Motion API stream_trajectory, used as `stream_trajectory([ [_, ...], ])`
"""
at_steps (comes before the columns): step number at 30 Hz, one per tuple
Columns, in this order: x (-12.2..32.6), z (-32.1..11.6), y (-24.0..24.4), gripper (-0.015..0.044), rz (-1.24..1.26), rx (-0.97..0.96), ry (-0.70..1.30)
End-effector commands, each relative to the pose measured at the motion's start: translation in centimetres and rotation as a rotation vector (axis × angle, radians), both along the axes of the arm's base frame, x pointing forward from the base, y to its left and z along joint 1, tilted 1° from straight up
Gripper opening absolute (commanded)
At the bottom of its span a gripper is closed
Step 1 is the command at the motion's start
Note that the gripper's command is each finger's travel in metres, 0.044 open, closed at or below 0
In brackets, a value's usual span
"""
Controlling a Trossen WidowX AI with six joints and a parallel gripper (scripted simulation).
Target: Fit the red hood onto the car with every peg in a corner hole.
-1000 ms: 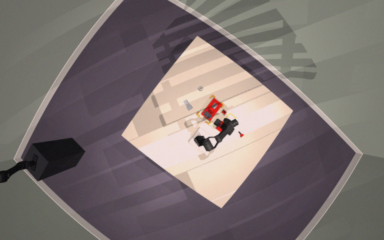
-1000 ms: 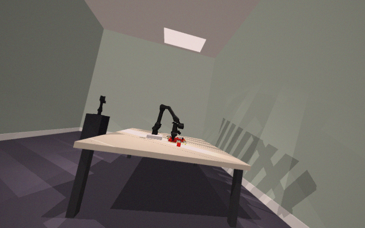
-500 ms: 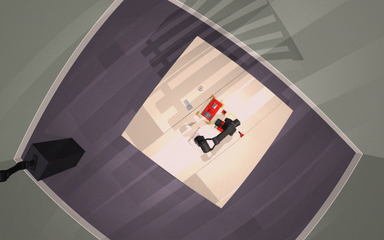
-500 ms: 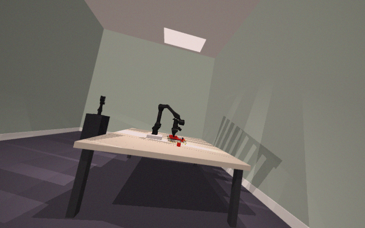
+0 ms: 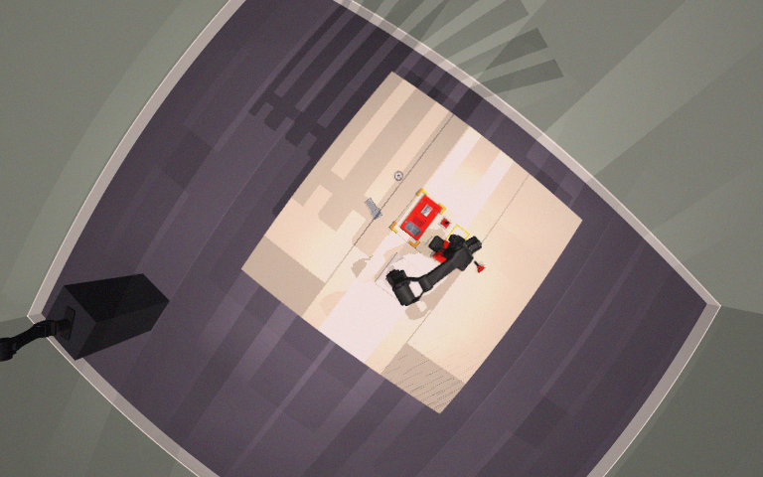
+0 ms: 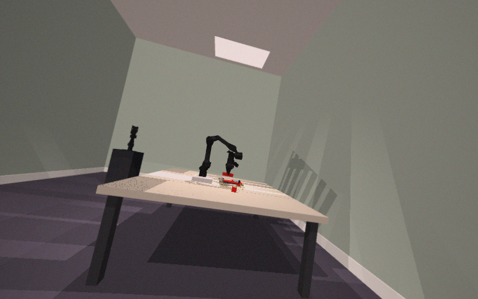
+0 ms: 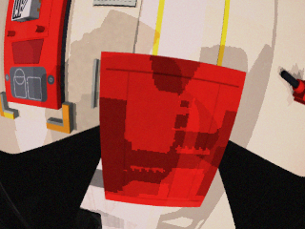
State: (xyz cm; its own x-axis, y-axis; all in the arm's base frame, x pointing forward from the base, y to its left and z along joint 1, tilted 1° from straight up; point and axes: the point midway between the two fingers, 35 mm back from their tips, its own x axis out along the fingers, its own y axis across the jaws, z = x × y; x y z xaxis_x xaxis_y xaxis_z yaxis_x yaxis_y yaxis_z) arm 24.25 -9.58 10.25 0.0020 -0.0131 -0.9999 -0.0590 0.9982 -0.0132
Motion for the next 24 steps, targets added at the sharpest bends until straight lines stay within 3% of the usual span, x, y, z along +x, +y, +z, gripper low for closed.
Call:
stream_trajectory([
  [1,0.1,0.0,0.0,0.0,0.0,0.0,0.0],
  [24,6.8,0.5,7.4,0.0,0.017,0.004,-0.016],
])
